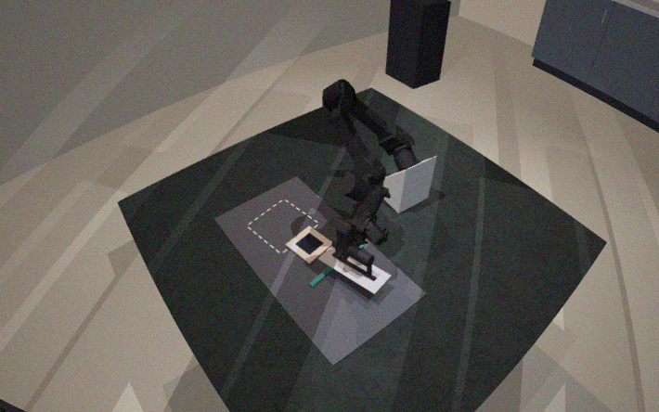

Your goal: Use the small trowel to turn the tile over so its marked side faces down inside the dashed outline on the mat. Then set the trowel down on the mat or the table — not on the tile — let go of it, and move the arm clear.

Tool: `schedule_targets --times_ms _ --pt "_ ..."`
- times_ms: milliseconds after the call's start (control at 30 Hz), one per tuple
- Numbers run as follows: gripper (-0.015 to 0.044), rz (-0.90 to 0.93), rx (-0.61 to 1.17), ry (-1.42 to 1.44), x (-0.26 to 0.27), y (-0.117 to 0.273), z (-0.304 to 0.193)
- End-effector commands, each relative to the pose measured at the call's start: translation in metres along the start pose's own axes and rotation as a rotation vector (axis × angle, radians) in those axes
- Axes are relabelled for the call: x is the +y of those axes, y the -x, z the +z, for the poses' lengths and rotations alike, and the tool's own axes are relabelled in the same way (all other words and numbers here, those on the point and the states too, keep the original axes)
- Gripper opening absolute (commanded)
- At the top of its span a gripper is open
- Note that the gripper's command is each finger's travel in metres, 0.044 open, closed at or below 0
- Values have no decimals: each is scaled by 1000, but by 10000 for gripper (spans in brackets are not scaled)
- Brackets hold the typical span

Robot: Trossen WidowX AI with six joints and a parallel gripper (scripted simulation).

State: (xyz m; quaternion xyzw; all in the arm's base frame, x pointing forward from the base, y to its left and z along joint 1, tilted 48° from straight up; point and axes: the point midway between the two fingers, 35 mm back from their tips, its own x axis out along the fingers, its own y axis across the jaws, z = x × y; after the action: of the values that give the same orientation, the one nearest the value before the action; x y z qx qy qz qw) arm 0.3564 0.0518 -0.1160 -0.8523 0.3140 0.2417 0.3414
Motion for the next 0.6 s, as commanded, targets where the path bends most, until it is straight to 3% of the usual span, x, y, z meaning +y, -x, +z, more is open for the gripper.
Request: schedule_targets --times_ms 0,567 --pt "0 -21 9 -30 -4 4 -7" --pt "0 -20 9 -30 8 -10 -9"
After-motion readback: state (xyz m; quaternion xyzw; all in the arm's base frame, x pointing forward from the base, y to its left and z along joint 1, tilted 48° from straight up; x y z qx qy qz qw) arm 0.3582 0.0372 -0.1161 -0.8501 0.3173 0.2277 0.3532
